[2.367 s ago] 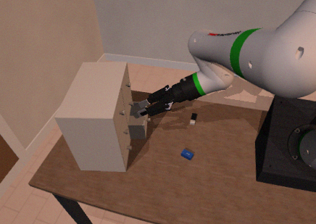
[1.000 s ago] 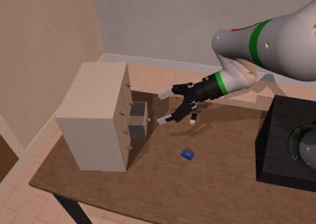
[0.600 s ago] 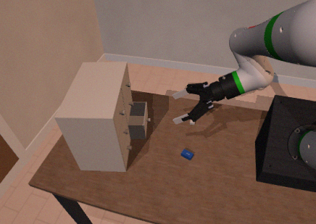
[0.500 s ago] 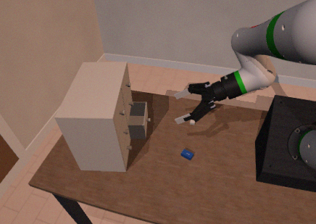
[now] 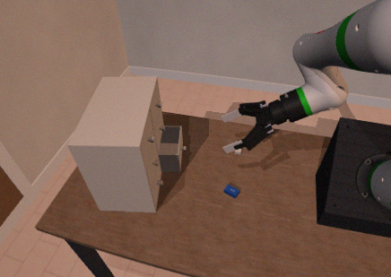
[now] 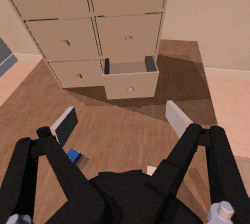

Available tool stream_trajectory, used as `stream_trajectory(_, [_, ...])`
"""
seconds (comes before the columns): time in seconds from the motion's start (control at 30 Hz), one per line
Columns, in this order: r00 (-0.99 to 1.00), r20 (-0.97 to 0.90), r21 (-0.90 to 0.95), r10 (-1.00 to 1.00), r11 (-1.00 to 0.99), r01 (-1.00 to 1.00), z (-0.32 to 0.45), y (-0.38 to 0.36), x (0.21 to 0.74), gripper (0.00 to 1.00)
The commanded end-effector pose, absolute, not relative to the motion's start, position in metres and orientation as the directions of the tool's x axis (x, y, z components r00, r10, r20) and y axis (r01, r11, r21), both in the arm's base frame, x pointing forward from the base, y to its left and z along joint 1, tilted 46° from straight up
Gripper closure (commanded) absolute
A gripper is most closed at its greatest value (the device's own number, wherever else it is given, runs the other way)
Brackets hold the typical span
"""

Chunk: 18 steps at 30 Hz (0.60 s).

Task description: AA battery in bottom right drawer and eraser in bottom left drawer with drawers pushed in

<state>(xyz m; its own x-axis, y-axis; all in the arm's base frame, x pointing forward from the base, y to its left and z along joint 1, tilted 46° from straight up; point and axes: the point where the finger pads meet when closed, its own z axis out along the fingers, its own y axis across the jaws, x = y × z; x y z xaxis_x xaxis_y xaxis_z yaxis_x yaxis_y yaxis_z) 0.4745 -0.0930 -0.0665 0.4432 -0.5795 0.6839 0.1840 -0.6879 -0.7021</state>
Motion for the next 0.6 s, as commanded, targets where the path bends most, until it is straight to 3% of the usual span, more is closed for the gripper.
stream_trajectory(0.0, [0.443, 0.684, -0.702, -0.579, -0.688, 0.184, -0.0665, -0.0932, 0.4745, 0.00])
stream_trajectory(0.57, [0.521, 0.663, -0.702, -0.537, -0.688, 0.184, -0.0641, -0.0956, 0.4743, 0.00])
